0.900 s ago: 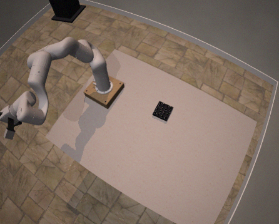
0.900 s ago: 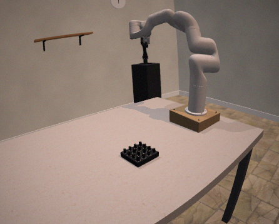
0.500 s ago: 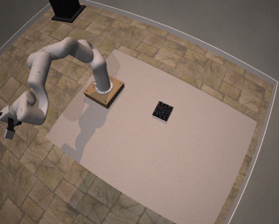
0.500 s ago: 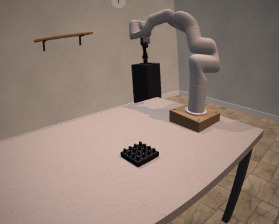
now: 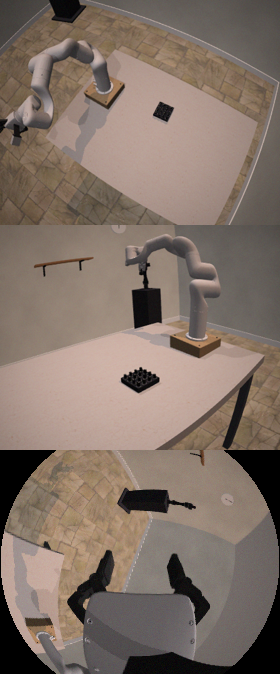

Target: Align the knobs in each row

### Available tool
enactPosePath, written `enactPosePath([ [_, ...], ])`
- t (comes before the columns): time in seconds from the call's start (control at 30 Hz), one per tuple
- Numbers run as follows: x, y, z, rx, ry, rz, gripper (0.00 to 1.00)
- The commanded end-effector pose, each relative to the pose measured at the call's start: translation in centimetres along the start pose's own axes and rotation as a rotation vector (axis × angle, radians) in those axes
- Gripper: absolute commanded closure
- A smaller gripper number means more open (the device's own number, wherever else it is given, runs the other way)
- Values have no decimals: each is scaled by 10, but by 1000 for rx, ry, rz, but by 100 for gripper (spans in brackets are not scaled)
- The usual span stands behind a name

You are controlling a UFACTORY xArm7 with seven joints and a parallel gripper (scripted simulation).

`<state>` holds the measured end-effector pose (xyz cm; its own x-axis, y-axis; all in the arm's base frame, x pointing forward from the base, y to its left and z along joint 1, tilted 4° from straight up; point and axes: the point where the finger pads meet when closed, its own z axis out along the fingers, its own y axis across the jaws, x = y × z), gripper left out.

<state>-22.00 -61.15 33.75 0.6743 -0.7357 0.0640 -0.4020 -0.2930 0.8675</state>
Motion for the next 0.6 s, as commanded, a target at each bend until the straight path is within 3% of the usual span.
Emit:
enactPosePath([
  [0.0, 34, -27, -11, 43, 49, 6, 0],
  [0.13, 61, -54, -23, 87, 89, 5, 0],
  [0.2, 61, -54, -23, 87, 89, 5, 0],
  [0.23, 82, -75, -34, 122, 120, 4, 0],
  [0.57, 139, -145, -74, 235, 205, -8, 0],
])
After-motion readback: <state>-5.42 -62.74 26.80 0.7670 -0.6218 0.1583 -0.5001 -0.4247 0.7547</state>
